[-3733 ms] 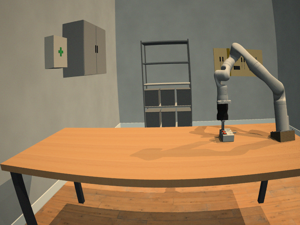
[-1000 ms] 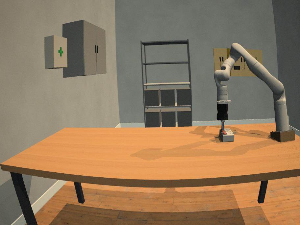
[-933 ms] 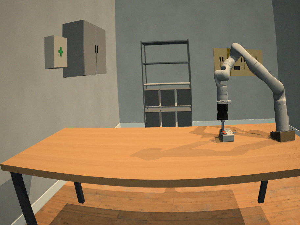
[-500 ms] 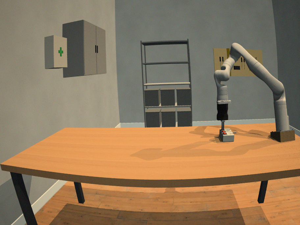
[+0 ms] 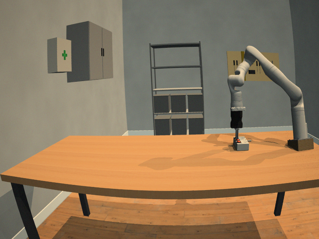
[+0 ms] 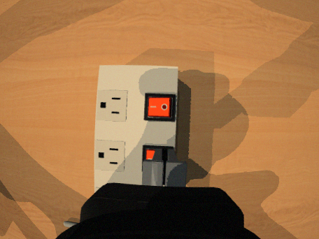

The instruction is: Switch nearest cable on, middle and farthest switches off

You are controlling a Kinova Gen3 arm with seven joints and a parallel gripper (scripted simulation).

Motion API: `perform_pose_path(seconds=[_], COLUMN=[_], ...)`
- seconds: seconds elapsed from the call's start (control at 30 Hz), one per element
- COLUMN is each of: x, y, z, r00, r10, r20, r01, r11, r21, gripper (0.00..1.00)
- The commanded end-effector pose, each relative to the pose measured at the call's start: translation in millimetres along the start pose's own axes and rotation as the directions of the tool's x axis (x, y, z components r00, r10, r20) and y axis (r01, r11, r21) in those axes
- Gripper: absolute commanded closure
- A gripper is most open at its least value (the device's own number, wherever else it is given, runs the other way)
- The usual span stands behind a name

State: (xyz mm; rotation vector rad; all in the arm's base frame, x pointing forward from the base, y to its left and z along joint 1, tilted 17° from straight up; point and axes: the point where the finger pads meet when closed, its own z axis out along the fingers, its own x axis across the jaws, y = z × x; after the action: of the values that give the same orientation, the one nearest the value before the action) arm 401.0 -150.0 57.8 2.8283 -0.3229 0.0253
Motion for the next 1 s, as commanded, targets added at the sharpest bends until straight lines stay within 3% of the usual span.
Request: perform_pose_path(seconds=[0.0, 0.97], x=[0.3, 0.3], y=[-0.4, -0.4], z=[0.1, 4.6], r00=[1.0, 1.0], r10=[-0.001, -0.001], r20=[-0.001, -0.001], r01=[0.001, 0.001], r11=[1.0, 1.0], r21=[0.0, 0.0], gripper=[1.0, 1.0])
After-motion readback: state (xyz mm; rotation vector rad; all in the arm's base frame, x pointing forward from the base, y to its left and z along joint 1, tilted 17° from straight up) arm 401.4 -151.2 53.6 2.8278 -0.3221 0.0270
